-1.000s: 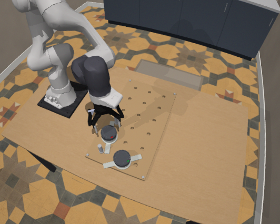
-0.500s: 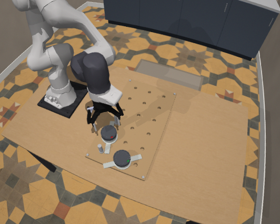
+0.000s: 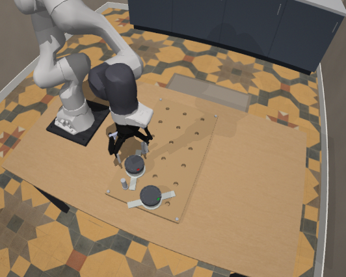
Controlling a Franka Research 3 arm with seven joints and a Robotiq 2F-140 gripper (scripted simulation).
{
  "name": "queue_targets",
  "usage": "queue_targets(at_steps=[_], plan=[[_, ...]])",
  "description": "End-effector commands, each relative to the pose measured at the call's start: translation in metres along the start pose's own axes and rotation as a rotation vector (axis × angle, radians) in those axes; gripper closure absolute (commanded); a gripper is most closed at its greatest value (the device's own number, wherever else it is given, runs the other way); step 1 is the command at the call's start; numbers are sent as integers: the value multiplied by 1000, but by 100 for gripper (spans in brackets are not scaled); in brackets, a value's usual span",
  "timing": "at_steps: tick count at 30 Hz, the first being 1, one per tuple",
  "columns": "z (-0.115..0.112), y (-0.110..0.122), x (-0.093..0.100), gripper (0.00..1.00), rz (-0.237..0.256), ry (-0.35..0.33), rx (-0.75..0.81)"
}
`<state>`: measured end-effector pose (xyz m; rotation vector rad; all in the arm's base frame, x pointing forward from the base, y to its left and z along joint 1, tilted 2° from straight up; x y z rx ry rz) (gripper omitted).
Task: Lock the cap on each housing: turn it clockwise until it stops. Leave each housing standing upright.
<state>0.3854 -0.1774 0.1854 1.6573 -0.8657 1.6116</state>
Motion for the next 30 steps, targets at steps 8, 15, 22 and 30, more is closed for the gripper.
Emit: queue_targets(at_steps=[8, 15, 22, 30], plan=[[1, 1, -1, 22, 0, 0, 482], [1, 2, -1, 22, 9, -2, 660], [1, 2, -1, 22, 18, -4, 738], [1, 2, -1, 22, 18, -4, 738]])
Point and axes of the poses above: the point where the finger pads meet when closed, its own x axis back along the fingers, its own y axis across the jaws, z = x × y, the point moved 5 cm from there along x, back along the fingers, and after that the axes turned 9 degrees about -x, right-handed, at the moved point
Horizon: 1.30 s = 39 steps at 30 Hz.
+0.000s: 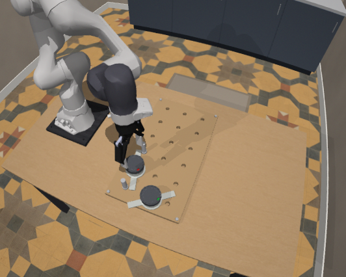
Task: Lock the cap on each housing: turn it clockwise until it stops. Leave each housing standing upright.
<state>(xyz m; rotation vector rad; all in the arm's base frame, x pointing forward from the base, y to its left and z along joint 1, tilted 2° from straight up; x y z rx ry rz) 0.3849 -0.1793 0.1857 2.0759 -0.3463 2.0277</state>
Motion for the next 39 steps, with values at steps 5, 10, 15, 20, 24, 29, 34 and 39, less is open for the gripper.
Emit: queue_targets(at_steps=[5, 10, 15, 20, 24, 29, 34, 39], plan=[[0, 1, -1, 22, 15, 3, 88], [0, 1, -1, 22, 15, 3, 88], [0, 1, -1, 22, 15, 3, 88], [0, 1, -2, 22, 15, 3, 88], [0, 1, -3, 22, 15, 3, 88], [0, 1, -6, 22, 15, 3, 88], [0, 0, -9, 22, 15, 3, 88], [0, 0, -14, 22, 15, 3, 88]])
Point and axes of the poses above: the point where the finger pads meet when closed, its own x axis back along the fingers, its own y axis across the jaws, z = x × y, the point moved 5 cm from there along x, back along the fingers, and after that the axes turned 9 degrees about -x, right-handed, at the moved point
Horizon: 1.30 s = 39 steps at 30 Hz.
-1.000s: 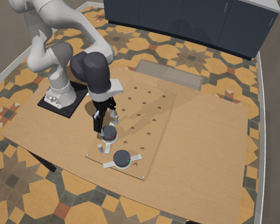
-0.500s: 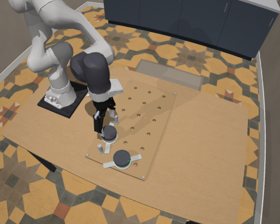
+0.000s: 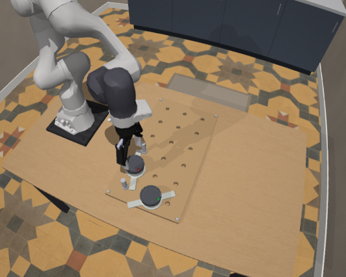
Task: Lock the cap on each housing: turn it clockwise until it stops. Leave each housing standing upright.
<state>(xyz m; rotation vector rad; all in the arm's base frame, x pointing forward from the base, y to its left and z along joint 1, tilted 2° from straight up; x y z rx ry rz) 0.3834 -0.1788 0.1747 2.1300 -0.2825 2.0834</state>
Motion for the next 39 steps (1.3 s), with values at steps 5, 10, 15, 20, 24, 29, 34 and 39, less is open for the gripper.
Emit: queue_targets(at_steps=[5, 10, 15, 20, 24, 29, 34, 39], plan=[[1, 0, -9, 22, 0, 5, 4], [1, 0, -13, 22, 0, 5, 4], [1, 0, -20, 22, 0, 5, 4], [1, 0, -28, 22, 0, 5, 4], [1, 0, -33, 22, 0, 5, 4], [1, 0, -37, 22, 0, 5, 4], [1, 1, -43, 22, 0, 5, 4], [1, 1, -48, 22, 0, 5, 4]])
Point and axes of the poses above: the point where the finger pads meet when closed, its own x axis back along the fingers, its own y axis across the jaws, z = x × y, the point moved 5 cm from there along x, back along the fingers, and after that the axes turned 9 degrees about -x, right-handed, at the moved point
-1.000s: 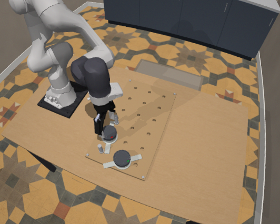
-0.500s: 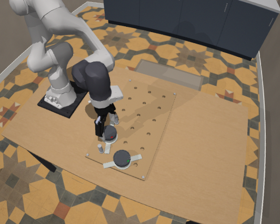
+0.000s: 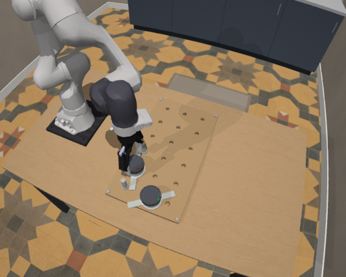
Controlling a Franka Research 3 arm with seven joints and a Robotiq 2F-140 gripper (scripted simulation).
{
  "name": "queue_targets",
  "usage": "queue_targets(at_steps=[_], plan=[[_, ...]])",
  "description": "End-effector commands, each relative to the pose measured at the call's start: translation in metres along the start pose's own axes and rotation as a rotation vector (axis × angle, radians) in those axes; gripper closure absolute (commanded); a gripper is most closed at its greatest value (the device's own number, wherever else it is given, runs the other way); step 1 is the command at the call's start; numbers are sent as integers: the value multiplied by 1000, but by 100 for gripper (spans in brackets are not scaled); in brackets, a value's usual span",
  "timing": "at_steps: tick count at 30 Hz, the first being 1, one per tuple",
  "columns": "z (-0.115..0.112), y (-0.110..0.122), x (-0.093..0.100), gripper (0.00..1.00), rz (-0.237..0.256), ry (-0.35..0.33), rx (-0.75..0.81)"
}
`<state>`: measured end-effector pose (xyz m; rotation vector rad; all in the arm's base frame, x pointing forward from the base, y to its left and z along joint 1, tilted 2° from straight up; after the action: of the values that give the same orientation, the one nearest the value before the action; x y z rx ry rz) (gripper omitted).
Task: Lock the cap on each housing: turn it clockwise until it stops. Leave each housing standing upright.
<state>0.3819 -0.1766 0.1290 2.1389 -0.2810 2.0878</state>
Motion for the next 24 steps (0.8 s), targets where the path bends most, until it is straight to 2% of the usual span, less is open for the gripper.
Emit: queue_targets(at_steps=[1, 24], plan=[[2, 1, -3, 22, -5, 7, -4], [2, 1, -13, 22, -5, 7, -4]])
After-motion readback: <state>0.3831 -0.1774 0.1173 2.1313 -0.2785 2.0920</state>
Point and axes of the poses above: the point where the finger pads meet when closed, its own x axis back along the fingers, its own y axis across the jaws, z = x × y, the point moved 5 cm from there along x, back along the fingers, and after that the axes turned 9 degrees about -x, right-handed, at the moved point
